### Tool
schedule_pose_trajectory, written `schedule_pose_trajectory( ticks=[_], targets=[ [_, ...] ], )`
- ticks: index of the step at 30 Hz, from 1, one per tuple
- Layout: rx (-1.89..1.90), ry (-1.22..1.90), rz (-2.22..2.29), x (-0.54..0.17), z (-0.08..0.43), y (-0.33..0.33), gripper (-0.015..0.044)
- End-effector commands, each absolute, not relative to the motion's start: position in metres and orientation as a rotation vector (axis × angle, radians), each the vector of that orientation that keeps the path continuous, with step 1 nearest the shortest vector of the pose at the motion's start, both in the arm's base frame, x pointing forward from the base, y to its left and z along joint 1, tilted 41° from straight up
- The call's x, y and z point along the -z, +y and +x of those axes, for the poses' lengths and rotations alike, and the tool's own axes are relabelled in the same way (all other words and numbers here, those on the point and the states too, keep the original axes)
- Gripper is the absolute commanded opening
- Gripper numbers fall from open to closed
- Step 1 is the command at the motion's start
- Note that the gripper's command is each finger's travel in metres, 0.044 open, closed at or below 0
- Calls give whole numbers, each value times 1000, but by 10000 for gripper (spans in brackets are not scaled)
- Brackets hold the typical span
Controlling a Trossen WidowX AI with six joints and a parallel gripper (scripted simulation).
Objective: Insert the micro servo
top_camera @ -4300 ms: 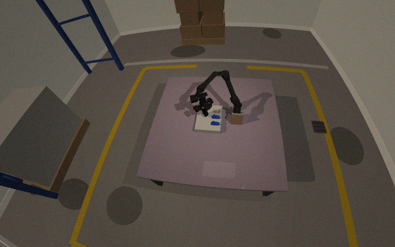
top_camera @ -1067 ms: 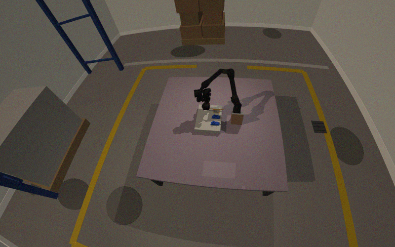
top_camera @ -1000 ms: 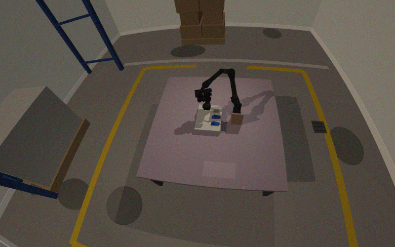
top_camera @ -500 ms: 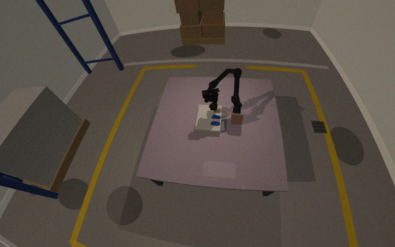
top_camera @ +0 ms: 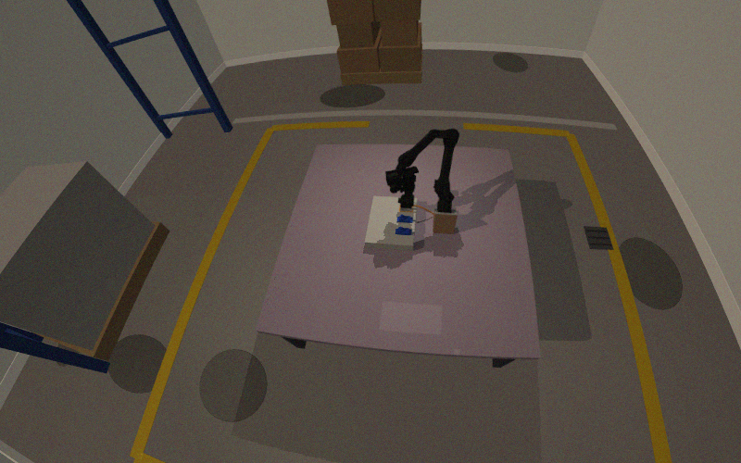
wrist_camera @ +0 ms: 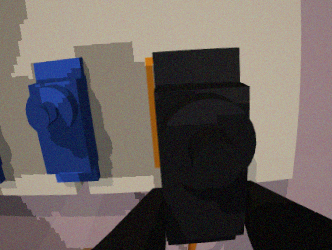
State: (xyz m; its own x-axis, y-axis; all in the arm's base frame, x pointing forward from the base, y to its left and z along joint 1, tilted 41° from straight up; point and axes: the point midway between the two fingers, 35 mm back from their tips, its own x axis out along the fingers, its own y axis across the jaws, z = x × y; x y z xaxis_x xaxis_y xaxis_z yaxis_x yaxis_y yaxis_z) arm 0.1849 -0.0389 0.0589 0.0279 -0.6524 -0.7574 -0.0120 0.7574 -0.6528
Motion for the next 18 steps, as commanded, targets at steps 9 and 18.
schedule_pose_trajectory(
  ticks=[9,18],
  targets=[
    [535,1474,-575,-49,186,-48,0],
    [535,1474,-575,-48,186,-48,0]
  ],
)
